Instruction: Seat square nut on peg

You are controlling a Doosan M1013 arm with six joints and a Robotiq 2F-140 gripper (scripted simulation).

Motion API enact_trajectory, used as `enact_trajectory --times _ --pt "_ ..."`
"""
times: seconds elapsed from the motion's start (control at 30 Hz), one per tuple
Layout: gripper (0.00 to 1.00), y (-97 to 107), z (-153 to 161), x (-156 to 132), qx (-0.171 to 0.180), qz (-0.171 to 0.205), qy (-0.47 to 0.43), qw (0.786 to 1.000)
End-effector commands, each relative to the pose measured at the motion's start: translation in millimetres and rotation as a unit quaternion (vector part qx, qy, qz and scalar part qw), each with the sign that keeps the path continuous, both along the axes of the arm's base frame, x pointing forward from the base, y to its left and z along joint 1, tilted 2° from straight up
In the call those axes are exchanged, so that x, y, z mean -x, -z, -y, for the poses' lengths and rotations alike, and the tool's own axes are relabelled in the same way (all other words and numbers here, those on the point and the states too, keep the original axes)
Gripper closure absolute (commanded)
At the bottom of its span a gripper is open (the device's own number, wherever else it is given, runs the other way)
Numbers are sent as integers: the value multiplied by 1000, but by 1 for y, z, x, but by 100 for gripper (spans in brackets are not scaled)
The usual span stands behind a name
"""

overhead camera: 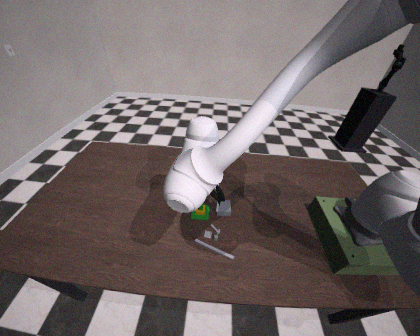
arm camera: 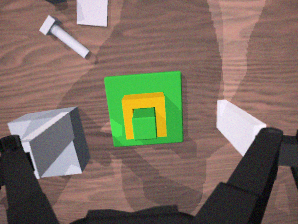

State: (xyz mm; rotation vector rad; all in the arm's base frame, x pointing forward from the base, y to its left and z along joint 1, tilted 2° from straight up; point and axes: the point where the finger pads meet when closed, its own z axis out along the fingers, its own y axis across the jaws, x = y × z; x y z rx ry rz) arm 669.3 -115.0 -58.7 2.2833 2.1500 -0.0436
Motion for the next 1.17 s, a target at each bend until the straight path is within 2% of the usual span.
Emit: enact_trajectory --times 0.0,0.17,0.23,0.3,0.37,0.47,0.5,1.13 --pt "0 0 0 0 0 0 0 1000" --pt "0 0 0 0 0 0 0 1000" --pt "0 -7 0 -1 0 0 0 1000" --pt "0 -40 0 -4 0 0 0 1000" --pt "0 -92 -1 -6 0 0 0 1000" --pt "0 -149 -3 -3 0 0 0 1000" --pt "0 -158 -4 -3 0 0 0 1000" --pt "0 -159 -4 -3 0 0 0 1000"
